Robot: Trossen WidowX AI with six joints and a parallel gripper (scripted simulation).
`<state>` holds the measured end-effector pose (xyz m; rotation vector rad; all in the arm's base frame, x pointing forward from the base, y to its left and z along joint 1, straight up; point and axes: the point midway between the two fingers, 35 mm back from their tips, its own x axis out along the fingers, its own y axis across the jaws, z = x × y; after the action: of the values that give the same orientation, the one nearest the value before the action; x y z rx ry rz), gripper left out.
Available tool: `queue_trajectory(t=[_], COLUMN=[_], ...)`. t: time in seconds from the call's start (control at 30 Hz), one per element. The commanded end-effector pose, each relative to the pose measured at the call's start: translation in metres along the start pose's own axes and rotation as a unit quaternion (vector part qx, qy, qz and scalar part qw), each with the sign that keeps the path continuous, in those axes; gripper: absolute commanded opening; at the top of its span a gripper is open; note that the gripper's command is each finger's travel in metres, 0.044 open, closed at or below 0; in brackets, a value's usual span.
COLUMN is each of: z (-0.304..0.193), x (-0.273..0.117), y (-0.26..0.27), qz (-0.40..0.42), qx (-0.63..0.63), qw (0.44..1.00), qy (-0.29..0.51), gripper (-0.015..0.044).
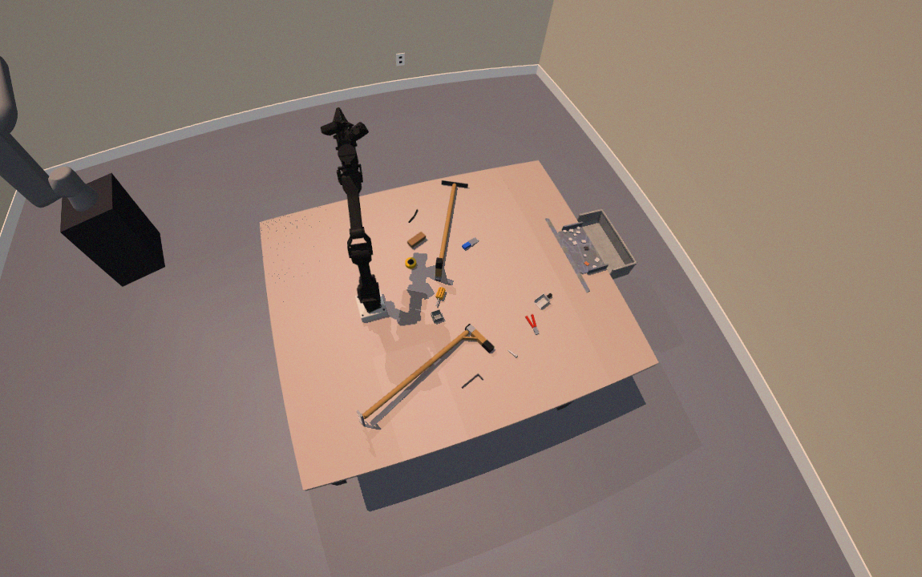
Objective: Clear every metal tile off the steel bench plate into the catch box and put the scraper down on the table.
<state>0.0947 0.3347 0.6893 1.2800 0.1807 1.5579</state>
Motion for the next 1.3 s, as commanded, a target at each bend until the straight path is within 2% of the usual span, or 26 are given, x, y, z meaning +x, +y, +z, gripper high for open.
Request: queue_trajectory(t=[0.0, 1.27], z=[0.003, 0.042], x=[0.001, -0.008], y=[-0.012, -0.106], qz=[-0.017, -0.162], qx=[-0.014, -0.134], qw=[1.000, 0.978], qy=[-0.003, -0.013], gripper=[0.0000, 0.0000])
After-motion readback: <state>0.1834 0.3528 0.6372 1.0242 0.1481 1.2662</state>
